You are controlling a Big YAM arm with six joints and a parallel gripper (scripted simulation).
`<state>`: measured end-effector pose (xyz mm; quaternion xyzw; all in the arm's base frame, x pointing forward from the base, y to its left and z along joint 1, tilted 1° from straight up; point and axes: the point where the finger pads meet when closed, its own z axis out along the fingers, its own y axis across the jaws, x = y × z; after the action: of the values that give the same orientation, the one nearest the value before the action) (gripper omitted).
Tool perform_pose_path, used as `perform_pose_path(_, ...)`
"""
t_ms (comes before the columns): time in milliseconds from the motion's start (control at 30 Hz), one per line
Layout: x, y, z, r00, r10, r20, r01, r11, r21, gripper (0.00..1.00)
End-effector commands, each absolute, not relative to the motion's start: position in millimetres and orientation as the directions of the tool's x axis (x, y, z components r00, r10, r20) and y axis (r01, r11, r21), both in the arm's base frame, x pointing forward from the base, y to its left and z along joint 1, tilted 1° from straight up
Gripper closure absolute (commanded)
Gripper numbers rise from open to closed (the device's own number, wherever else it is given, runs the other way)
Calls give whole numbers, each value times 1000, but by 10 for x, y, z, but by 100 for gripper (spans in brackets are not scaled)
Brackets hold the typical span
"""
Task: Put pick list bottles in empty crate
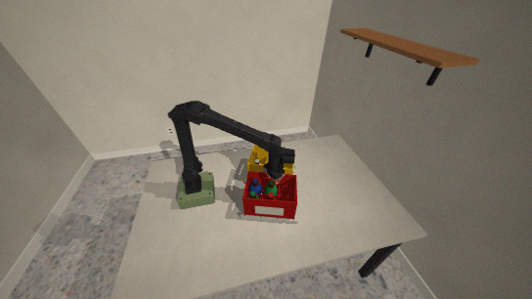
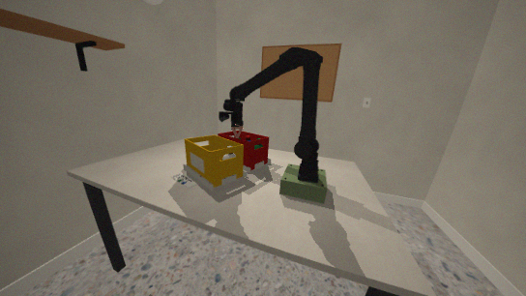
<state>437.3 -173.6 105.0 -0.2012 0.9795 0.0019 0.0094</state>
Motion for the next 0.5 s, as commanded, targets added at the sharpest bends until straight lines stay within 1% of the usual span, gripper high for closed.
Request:
perform_pose_path(0,4376,-1694,970,-914,-406,-21,-406,914,2,39)
perform_pose_path(267,4374,-1687,853,-914,-406,-15,-406,914,8,39)
perform_pose_path(300,4389,-1692,1007,-913,-406,-41,-406,914,-19,39)
perform_pose_path(467,4375,-1681,766,-914,-406,-14,-406,914,9,39)
